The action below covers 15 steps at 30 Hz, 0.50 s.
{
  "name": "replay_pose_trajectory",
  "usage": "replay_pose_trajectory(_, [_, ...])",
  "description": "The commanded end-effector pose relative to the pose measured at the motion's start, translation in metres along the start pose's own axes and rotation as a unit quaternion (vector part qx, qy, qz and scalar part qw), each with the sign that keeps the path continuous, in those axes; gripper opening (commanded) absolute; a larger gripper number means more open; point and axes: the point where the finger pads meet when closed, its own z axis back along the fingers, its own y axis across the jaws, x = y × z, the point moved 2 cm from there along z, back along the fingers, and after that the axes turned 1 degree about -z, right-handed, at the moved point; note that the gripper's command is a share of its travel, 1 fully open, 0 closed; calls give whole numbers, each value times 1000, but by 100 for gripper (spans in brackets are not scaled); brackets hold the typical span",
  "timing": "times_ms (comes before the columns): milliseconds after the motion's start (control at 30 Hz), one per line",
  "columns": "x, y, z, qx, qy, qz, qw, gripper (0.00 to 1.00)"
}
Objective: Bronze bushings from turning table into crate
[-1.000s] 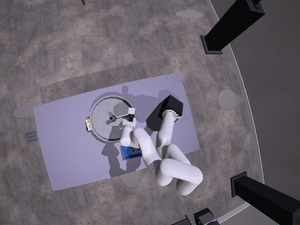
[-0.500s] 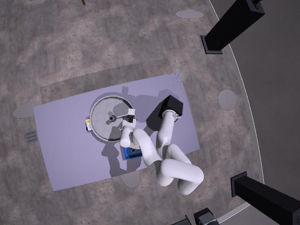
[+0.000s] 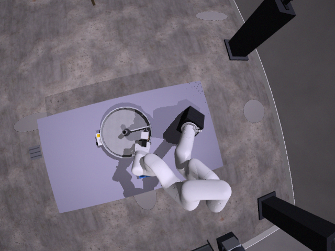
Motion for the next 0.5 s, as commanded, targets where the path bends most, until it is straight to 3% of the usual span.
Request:
replay_pose_trajectory(0, [30,2,30,2,2,-2,1000,0])
replay_pose_trajectory(133, [40,2,39,2,2,-2,1000,0])
replay_pose_trajectory(467, [101,2,89,2,2,-2,1000,0])
